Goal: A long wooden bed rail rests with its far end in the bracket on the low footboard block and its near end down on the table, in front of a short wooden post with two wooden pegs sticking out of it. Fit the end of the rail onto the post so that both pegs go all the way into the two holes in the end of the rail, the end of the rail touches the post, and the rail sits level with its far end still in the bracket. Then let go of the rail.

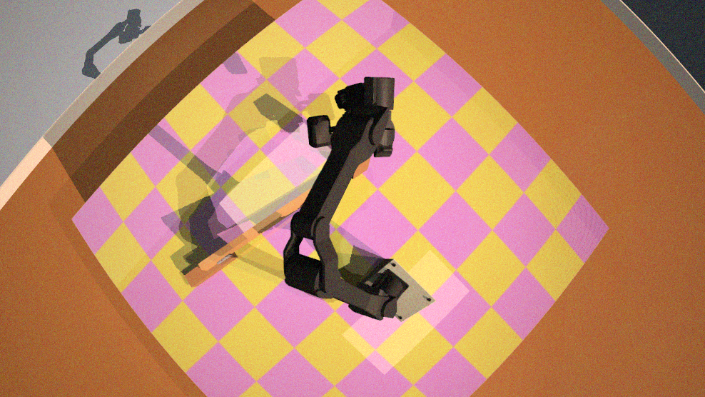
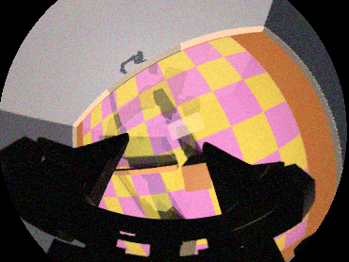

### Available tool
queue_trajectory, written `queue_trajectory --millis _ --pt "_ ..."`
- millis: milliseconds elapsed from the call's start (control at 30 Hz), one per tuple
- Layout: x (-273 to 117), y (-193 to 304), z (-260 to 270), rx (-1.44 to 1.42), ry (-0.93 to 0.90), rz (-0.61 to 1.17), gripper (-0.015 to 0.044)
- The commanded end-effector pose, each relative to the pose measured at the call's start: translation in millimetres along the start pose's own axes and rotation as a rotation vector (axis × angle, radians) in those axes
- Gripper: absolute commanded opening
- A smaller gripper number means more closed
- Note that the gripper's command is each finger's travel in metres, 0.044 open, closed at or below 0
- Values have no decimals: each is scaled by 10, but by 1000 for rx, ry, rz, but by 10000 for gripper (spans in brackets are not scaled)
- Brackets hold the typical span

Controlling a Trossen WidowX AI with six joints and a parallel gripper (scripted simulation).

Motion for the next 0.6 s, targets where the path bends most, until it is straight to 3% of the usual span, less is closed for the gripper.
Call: queue_trajectory --millis 0,567 --pt "489 413 287 -607 65 196 440" --pt "1114 1229 507 -1561 -65 581 440"
Point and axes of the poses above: the point midway between the two fingers, 35 mm back from their tips, its own x axis out along the fingers, its own z axis across the jaws, y = z × x, the point moved 3 cm from there along -x, back along the fingers, and after that the axes turned 3 degrees about x, right-handed, at the moved point
